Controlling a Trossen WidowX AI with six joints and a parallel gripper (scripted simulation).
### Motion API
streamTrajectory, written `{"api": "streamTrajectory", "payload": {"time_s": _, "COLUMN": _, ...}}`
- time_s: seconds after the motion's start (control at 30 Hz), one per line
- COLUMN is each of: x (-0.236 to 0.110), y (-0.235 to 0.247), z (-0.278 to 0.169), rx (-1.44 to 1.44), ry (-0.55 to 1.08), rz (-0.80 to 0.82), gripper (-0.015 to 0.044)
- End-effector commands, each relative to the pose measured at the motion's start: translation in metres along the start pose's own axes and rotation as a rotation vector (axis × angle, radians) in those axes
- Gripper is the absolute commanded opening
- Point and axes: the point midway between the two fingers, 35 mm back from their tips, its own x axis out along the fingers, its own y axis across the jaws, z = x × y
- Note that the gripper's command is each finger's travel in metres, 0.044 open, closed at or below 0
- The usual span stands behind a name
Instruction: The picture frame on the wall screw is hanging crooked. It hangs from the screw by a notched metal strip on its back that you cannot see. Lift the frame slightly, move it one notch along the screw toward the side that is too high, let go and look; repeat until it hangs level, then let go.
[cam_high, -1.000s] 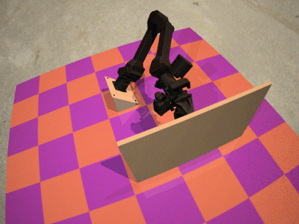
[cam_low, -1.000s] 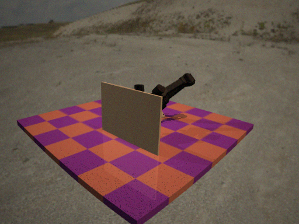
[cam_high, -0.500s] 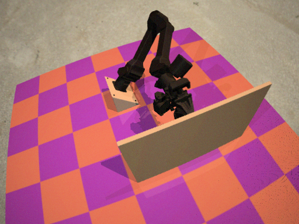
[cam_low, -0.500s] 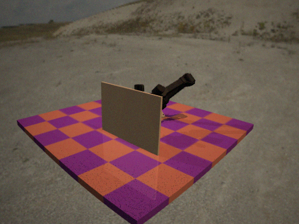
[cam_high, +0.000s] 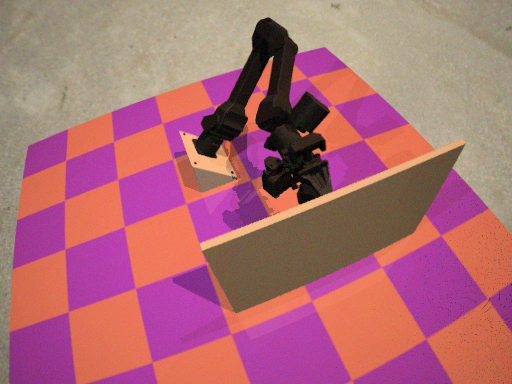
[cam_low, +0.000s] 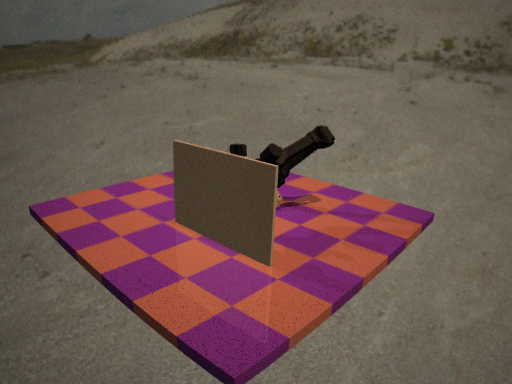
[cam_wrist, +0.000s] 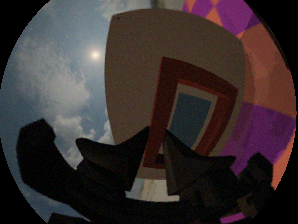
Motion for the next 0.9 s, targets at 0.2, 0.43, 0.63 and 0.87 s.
{"api": "streamTrajectory", "payload": {"time_s": 0.2, "x": 0.0001, "y": 0.0063, "z": 0.0002, "rx": -0.007, "ry": -0.001, "rz": 0.01, "gripper": 0.0}}
{"api": "streamTrajectory", "payload": {"time_s": 0.43, "x": 0.0001, "y": 0.0072, "z": 0.0002, "rx": -0.007, "ry": -0.001, "rz": 0.01, "gripper": 0.0}}
{"api": "streamTrajectory", "payload": {"time_s": 0.63, "x": 0.0001, "y": 0.0065, "z": 0.0002, "rx": -0.007, "ry": -0.001, "rz": 0.01, "gripper": 0.0}}
{"api": "streamTrajectory", "payload": {"time_s": 0.87, "x": 0.0001, "y": 0.0057, "z": 0.0002, "rx": -0.007, "ry": -0.001, "rz": 0.01, "gripper": 0.0}}
